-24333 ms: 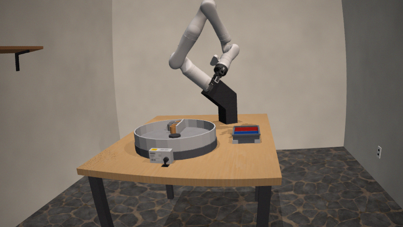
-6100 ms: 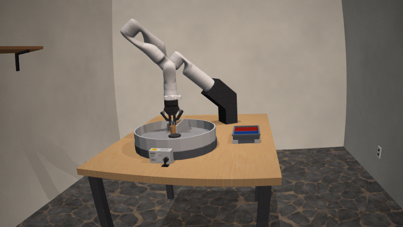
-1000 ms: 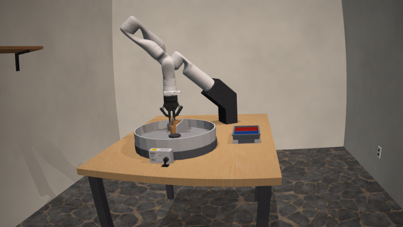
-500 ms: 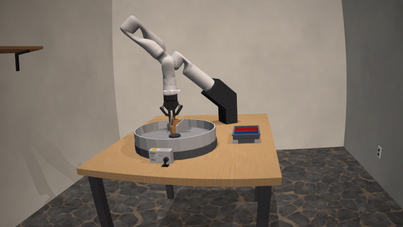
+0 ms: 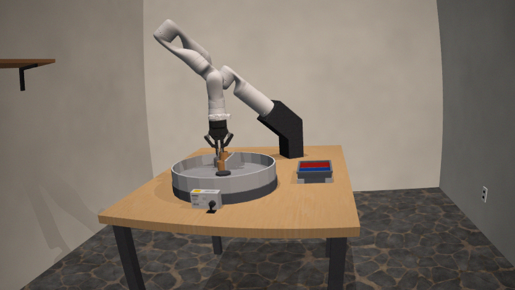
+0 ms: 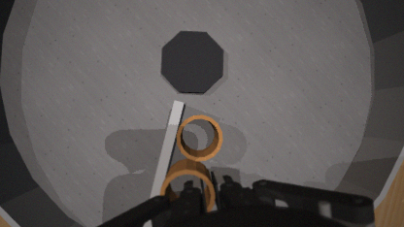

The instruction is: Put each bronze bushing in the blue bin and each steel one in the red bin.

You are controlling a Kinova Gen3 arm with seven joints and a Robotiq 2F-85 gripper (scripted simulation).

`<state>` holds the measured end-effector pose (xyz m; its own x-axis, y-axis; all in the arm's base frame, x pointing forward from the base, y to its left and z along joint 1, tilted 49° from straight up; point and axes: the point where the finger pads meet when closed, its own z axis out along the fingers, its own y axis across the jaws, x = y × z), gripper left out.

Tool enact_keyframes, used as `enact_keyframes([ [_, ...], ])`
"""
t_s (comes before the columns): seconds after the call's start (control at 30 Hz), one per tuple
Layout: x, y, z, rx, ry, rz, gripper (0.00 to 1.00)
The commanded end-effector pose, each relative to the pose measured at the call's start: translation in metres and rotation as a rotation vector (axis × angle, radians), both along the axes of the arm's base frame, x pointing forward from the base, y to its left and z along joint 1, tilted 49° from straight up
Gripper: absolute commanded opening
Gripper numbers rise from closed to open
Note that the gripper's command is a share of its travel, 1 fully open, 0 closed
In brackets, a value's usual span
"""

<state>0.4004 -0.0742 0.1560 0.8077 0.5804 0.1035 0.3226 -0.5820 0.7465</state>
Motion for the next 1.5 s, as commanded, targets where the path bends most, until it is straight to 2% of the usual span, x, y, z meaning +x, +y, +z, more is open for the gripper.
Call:
enact_keyframes([
  [0.0, -0.0038, 0.0024, 0.0022, -0.002, 0.005, 0.003, 0.0],
  [1.47, -0.0092, 0.0089, 0.0096, -0.002, 0.004, 0.003, 0.0],
])
